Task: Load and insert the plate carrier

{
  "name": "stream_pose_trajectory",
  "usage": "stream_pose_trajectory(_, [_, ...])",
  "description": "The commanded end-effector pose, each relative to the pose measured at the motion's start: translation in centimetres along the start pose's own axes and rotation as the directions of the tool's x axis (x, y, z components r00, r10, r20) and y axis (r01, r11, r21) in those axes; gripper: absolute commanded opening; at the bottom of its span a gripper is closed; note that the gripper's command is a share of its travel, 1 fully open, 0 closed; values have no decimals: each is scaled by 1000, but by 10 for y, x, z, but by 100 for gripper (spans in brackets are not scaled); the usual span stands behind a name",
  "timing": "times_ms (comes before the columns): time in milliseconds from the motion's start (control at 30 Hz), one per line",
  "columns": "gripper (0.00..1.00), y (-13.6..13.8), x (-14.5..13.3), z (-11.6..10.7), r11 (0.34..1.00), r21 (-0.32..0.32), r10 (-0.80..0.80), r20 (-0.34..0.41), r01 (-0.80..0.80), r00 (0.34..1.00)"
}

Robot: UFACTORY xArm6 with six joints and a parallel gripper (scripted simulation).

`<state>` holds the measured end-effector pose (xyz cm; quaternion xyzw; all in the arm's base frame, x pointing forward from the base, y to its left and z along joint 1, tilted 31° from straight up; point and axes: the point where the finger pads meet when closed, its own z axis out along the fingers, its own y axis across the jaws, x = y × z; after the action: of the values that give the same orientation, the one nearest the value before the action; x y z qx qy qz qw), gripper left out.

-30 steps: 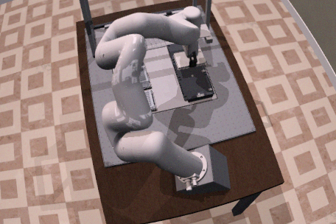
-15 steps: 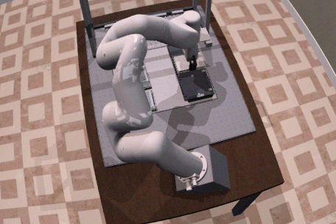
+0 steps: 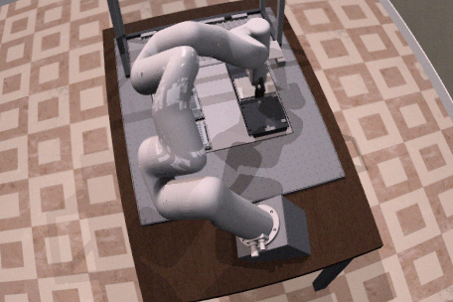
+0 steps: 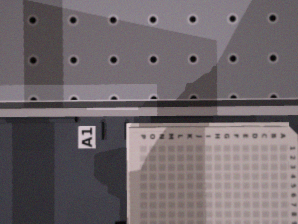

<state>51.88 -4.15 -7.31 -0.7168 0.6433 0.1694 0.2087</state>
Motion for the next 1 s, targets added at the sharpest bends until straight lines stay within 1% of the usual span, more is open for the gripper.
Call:
stream_pose_trajectory(0, [0, -2, 0, -2, 1000, 4, -1, -2, 1, 1000])
stream_pose_trajectory(333, [0, -2, 0, -2, 1000, 4, -1, -2, 1, 1000])
stream_pose_trajectory(967, [0, -2, 0, 10, 1000, 4, -1, -2, 1, 1000])
